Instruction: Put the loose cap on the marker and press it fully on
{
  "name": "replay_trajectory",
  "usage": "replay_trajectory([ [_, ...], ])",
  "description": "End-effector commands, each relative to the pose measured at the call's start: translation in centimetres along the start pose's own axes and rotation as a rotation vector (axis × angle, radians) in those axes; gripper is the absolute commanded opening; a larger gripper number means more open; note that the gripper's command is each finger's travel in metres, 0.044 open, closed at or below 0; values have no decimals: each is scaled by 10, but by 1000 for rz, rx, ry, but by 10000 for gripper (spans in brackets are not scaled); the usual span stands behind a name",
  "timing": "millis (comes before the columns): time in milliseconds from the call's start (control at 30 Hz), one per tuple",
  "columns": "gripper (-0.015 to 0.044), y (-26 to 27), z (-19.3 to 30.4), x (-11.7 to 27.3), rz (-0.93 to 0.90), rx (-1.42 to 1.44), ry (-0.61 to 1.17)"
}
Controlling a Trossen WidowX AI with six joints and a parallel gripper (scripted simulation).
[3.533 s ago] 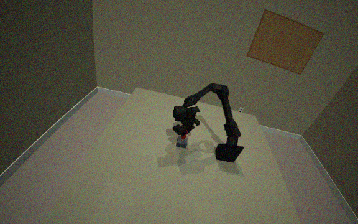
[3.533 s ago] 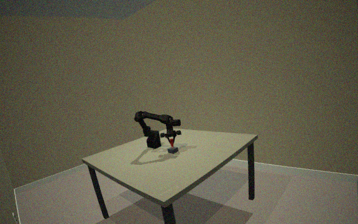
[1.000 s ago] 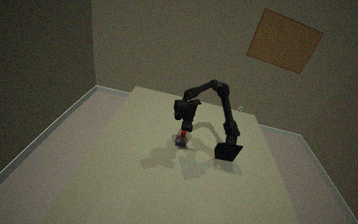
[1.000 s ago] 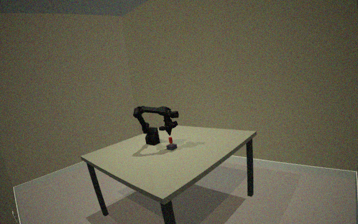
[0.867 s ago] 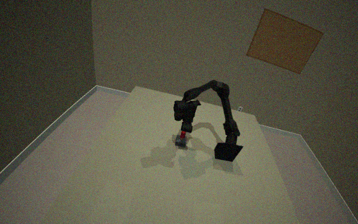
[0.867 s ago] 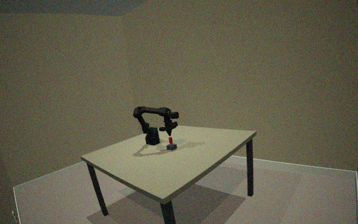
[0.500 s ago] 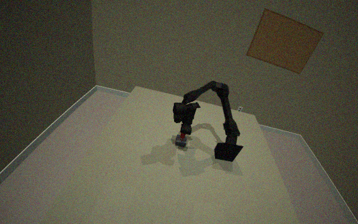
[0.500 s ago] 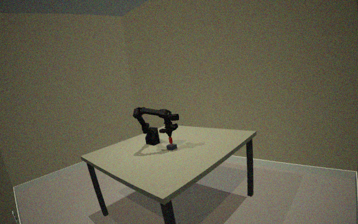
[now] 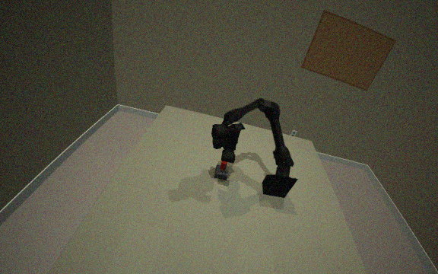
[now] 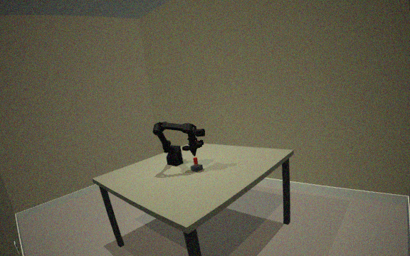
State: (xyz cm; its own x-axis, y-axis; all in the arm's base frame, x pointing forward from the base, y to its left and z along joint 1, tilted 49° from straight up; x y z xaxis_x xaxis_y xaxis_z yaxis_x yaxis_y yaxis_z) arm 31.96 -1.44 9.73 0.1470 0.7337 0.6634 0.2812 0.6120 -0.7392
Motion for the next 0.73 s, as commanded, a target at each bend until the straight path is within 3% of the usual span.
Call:
replay_trajectory([
  [0, 0, 3, 0, 51, -14, -4, -22],
  [67, 0, 2, 2, 70, -12, -4, -21],
  [200, 0, 2, 3, 73, -11, -4, -21],
  [700, 394, 2, 3, 73, -11, -4, -21],
])
Point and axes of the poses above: the point midway between the two fingers, 35 mm back from their tips, its own x axis back along the fingers, its own y axis across the jaws, z = x × y, the point moved 6 cm from there along x, back along the fingers, and after that the axes turned 8 degrees about -x, right-handed, at the moved point
